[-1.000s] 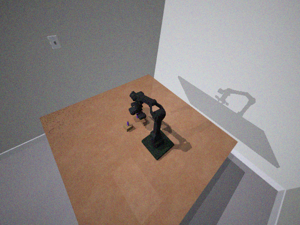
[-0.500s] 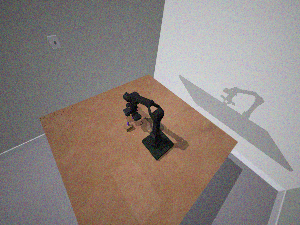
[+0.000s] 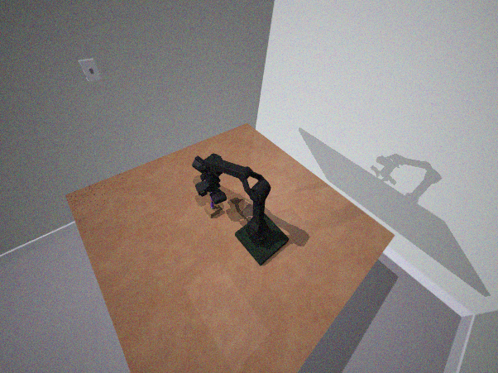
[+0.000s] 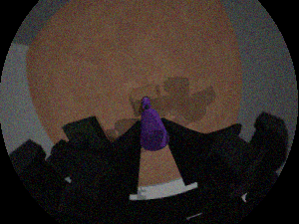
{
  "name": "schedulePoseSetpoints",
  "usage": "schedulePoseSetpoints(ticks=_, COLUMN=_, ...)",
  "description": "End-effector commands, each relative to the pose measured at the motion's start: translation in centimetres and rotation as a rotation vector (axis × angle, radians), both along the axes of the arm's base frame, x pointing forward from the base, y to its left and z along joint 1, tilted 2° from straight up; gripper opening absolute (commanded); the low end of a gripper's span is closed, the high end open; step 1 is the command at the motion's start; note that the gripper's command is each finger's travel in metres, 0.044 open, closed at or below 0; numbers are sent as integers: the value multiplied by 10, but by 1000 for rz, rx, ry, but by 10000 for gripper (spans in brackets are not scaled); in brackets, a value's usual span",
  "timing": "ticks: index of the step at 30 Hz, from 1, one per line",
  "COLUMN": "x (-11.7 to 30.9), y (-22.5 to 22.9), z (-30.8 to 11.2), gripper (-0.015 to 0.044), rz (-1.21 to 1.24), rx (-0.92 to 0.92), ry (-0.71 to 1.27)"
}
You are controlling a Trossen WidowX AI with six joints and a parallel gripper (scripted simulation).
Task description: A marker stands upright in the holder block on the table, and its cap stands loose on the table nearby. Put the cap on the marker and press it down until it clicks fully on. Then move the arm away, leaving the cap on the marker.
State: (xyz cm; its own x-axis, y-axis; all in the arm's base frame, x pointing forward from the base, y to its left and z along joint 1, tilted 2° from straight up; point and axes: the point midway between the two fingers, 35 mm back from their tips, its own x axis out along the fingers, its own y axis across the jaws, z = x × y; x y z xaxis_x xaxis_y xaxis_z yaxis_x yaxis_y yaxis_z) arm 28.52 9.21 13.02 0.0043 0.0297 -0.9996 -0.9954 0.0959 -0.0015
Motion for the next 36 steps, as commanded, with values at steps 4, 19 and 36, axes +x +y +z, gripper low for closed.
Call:
schedulePoseSetpoints(ticks=4, x=-1, y=7, z=0, gripper=0, rz=-4, rx=4, ry=1)
schedulePoseSetpoints(ticks=19, x=0, y=8, z=-17, gripper=0, rz=-4, rx=4, ry=1)
schedulePoseSetpoints(ticks=36, x=0, y=9, z=-45, gripper=0, rz=-4, rx=4, ry=1)
